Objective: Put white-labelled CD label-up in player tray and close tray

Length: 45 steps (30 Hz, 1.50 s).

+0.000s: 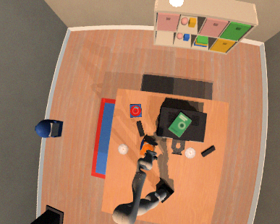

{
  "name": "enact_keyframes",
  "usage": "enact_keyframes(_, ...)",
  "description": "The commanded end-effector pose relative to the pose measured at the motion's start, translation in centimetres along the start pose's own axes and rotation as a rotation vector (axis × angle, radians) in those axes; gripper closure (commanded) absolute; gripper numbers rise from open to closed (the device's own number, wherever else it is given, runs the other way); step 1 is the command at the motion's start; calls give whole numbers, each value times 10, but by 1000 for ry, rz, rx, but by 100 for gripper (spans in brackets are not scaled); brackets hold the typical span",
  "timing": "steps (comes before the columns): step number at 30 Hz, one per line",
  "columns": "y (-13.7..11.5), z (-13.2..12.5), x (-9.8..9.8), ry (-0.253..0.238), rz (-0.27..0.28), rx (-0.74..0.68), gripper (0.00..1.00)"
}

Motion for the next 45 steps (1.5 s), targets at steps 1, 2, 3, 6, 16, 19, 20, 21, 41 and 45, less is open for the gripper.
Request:
enact_keyframes(1, -3, 2, 10, 3, 15, -3, 89)
enact_keyframes(2, -3, 3, 13, 3, 15, -3, 89)
enact_keyframes(3, -3, 3, 15, 3, 15, -3, 89)
enact_keyframes(6, -3, 3, 17, 3, 15, -3, 89)
enact_keyframes(16, -2, 8, 41, 3, 14, -3, 89)
enact_keyframes(19, -2, 9, 48, 3, 15, -3, 89)
enact_keyframes(20, -2, 10, 50, 3, 14, -3, 89)
enact_keyframes(21, -2, 10, 50, 3, 14, -3, 89)
enact_keyframes(41, -2, 16, 87, 3, 15, -3, 89)
enact_keyframes(45, -1, 18, 94, 3, 15, -3, 89)
Point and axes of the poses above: the point where the finger pads meet when closed, its own x axis back along the fingers, its own z axis across the jaws, y = z × x, the point moved 2 cm from there along x, back along the fingers, and after that the axes turned 1 degree about x, right-handed, at the moved point
